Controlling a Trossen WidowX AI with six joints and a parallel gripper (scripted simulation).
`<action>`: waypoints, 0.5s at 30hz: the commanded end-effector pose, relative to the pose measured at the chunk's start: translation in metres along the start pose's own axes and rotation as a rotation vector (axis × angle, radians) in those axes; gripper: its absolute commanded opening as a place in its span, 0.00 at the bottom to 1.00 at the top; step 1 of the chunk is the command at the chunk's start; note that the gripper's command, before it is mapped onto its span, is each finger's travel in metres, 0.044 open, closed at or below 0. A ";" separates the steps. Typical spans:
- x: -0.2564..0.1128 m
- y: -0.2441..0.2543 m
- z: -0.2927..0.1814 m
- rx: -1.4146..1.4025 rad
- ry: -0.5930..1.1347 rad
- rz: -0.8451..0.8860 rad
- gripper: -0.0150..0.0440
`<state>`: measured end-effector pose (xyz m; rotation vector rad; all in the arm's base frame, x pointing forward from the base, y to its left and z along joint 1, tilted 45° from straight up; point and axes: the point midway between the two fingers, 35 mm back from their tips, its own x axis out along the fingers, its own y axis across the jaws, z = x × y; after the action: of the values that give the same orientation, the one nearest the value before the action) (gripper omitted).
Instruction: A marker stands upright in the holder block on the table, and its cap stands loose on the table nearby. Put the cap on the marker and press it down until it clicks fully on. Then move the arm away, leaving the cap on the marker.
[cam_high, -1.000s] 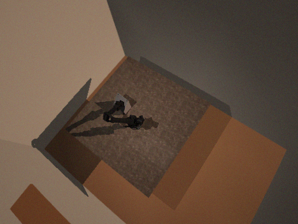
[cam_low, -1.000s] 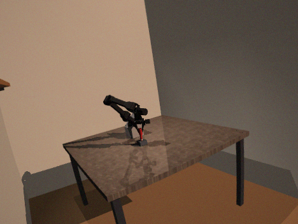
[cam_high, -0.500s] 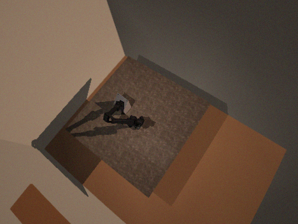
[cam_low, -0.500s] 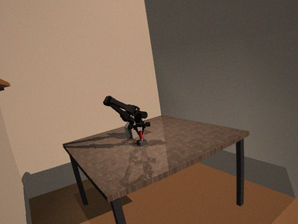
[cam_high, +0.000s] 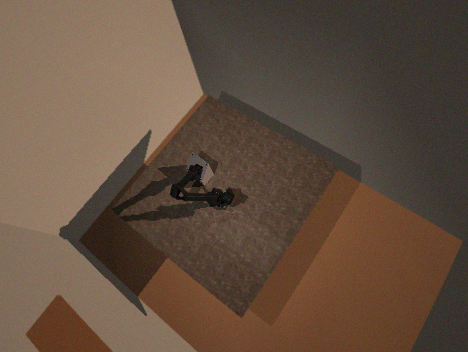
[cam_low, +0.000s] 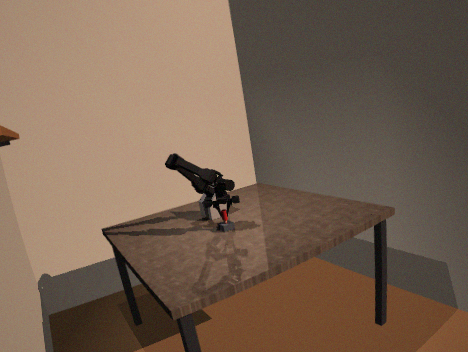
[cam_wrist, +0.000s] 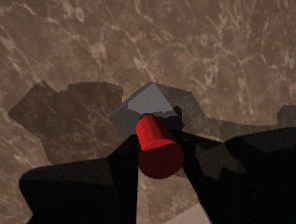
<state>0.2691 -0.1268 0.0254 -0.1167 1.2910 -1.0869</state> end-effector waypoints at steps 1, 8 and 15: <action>0.000 0.000 0.000 0.000 0.000 0.000 0.43; 0.000 0.000 0.000 0.000 0.000 0.000 0.74; -0.003 0.000 0.000 0.000 0.000 0.001 1.00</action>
<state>0.2689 -0.1265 0.0257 -0.1185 1.2933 -1.0860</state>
